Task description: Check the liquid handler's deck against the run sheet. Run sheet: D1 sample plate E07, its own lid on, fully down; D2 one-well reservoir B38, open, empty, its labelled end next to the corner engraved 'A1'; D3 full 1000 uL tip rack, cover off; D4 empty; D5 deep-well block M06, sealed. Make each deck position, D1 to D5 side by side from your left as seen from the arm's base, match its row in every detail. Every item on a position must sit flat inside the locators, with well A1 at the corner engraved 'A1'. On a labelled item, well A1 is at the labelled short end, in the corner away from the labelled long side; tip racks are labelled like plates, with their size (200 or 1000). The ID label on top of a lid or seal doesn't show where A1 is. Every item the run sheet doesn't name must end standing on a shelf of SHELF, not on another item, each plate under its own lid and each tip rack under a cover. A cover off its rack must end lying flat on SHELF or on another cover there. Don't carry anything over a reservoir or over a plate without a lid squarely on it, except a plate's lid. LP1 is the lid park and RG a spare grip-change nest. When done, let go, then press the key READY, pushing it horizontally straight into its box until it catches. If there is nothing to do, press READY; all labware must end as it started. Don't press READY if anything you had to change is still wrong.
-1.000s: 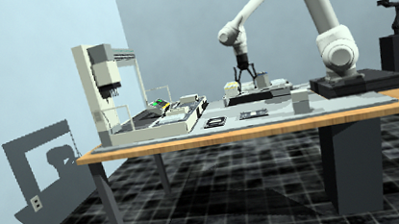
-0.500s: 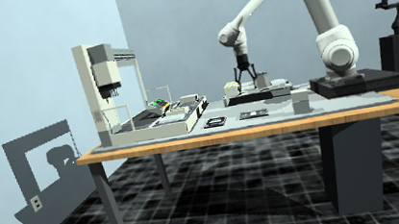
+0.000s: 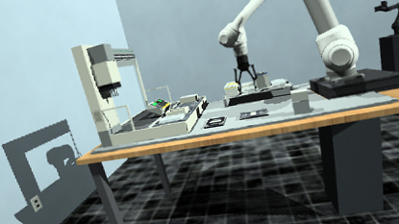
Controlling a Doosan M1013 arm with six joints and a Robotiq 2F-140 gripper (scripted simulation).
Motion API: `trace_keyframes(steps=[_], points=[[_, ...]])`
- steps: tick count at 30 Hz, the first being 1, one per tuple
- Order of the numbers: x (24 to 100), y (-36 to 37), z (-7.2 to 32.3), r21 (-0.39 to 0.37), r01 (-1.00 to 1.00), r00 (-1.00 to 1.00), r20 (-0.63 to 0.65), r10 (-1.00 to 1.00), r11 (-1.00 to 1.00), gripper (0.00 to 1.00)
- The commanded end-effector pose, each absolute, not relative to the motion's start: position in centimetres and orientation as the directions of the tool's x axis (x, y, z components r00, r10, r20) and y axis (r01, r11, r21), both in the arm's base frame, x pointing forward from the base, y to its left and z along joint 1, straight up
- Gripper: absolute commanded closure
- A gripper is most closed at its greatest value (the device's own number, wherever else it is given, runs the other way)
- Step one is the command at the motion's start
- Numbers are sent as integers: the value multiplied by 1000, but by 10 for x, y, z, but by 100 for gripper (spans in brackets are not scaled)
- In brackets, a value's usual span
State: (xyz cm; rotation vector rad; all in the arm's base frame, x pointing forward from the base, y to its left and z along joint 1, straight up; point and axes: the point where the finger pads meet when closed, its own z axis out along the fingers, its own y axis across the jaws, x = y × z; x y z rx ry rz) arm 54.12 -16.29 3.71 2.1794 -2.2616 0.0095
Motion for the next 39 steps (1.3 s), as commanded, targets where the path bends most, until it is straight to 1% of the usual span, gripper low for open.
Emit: trace_keyframes(steps=[1,15,16,39], points=[[542,-163,37,-5,-999,-37,5,-999,37,90],[542,-163,34,-5,-999,-37,5,-999,37,90],[542,-163,34,-5,-999,-37,5,-999,37,33],[542,-163,34,-5,-999,-37,5,-999,37,33]])
